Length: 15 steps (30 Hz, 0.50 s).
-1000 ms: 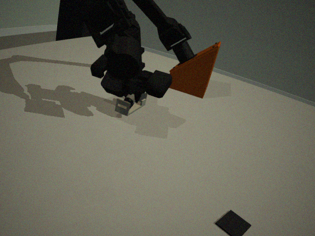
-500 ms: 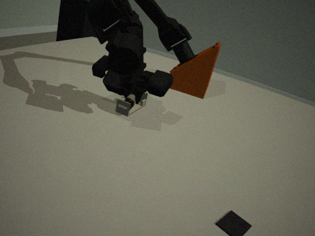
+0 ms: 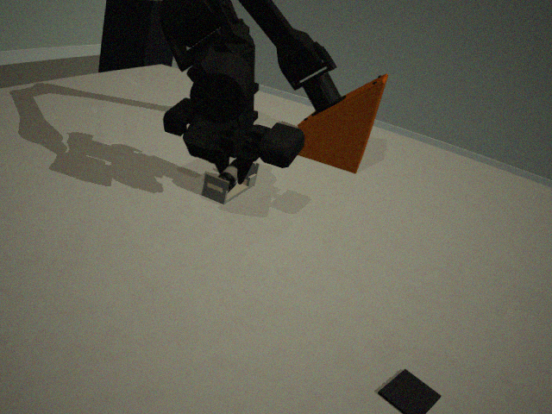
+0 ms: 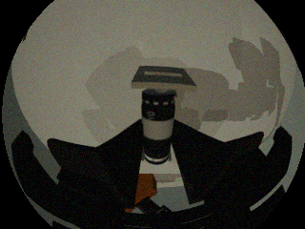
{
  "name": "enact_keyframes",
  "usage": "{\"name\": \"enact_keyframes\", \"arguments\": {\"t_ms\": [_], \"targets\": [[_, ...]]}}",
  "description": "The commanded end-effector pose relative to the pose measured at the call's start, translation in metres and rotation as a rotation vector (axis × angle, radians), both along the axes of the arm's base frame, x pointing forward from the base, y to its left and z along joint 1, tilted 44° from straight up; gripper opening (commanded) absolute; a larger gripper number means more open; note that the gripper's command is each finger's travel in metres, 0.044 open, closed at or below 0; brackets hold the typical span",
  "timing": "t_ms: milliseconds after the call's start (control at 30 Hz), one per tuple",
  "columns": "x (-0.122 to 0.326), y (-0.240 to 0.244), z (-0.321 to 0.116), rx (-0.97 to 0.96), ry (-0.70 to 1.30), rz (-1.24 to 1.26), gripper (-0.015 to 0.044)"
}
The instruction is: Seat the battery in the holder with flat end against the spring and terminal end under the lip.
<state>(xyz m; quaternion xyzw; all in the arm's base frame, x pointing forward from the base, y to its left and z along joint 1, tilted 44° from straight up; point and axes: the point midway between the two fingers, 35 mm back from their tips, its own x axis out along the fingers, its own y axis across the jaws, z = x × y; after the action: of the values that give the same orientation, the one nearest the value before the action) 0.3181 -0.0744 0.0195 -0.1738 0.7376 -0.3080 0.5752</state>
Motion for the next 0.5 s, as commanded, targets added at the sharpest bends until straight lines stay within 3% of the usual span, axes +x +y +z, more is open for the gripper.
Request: {"name": "enact_keyframes", "arguments": {"t_ms": [0,467], "targets": [[0.0066,-0.0009,-0.0028,-0.004,-0.036,0.019,0.0088],[0.0046,-0.0015,-0.0039,-0.004,-0.082,0.062,0.0088]]}}
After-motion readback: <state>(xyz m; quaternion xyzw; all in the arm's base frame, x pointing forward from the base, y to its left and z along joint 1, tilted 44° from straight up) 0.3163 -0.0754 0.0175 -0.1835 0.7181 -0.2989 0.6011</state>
